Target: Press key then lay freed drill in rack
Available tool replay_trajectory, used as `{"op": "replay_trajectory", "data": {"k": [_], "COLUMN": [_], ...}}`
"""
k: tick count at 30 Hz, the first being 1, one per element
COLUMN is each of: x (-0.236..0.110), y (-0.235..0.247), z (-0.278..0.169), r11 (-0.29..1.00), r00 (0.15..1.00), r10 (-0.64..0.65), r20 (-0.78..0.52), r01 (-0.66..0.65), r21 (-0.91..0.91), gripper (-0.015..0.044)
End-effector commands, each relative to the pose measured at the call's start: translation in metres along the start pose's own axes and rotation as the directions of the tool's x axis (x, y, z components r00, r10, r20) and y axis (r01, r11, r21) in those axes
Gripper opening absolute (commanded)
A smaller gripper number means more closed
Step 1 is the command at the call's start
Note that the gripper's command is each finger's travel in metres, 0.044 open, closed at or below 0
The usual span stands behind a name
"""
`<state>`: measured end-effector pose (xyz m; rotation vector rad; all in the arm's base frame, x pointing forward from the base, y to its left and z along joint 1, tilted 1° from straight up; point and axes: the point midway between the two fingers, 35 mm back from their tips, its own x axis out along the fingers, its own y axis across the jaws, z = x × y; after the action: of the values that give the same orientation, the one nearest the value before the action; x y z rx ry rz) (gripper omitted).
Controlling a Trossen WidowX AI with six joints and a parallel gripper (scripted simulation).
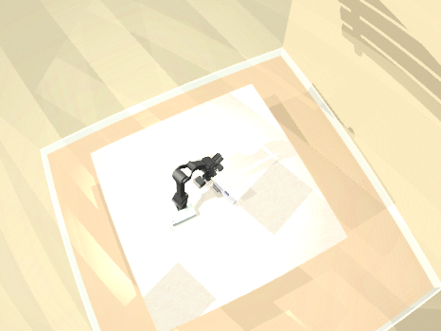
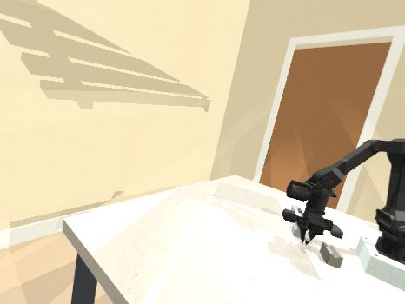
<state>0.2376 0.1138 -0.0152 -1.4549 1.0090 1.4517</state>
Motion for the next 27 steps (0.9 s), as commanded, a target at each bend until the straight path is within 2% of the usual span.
{"op": "replay_trajectory", "data": {"k": [1, 27], "x": [-0.002, 0.001], "y": [0.001, 0.000], "z": [0.000, 0.036], "r11": [1.000, 1.000], "r00": [1.000, 1.000], "r10": [0.000, 0.000], "r20": [0.000, 0.003], "r01": [0.000, 0.000], "r21": [-0.001, -0.001], "gripper": [0.0000, 0.0000]}}
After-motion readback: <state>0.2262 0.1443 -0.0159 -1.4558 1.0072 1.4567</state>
